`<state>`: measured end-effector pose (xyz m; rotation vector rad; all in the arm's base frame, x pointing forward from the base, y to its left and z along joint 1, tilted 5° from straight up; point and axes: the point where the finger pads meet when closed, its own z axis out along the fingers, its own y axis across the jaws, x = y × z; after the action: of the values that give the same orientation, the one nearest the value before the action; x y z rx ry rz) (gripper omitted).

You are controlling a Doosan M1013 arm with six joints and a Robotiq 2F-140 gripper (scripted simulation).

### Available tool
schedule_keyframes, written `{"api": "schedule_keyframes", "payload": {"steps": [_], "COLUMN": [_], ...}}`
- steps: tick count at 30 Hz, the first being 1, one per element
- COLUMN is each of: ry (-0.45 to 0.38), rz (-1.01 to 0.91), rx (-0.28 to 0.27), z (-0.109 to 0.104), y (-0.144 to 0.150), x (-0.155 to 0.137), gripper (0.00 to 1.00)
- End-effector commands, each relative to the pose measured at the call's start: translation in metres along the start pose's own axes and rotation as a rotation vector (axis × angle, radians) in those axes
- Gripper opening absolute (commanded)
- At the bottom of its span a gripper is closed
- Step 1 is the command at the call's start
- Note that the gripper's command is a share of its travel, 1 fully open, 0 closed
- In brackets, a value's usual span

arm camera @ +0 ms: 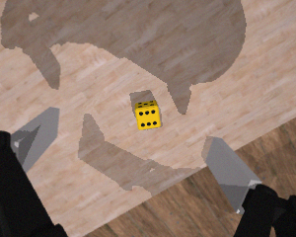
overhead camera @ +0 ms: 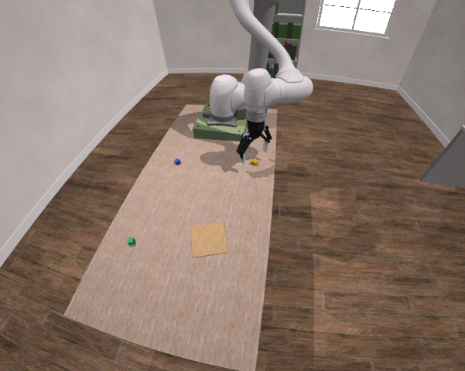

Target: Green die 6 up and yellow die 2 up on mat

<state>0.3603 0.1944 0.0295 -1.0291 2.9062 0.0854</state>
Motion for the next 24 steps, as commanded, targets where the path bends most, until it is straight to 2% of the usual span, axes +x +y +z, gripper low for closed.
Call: {"api": "schedule_keyframes", "payload": {"steps": [1, 13, 17, 24], "ry": [0.000, 0.000, 0.000, 0.000], "rz": [0.000, 0.000, 0.000, 0.000], "rx": [0.000, 0.000, 0.000, 0.000], "z": [0.000, -0.005, -0.022, -0.069], "y": [0.000, 0.000, 0.000, 0.000], "x": [0.000, 0.000, 0.000, 0.000], "gripper": [1.00, 1.00, 1.00, 1.00]}}
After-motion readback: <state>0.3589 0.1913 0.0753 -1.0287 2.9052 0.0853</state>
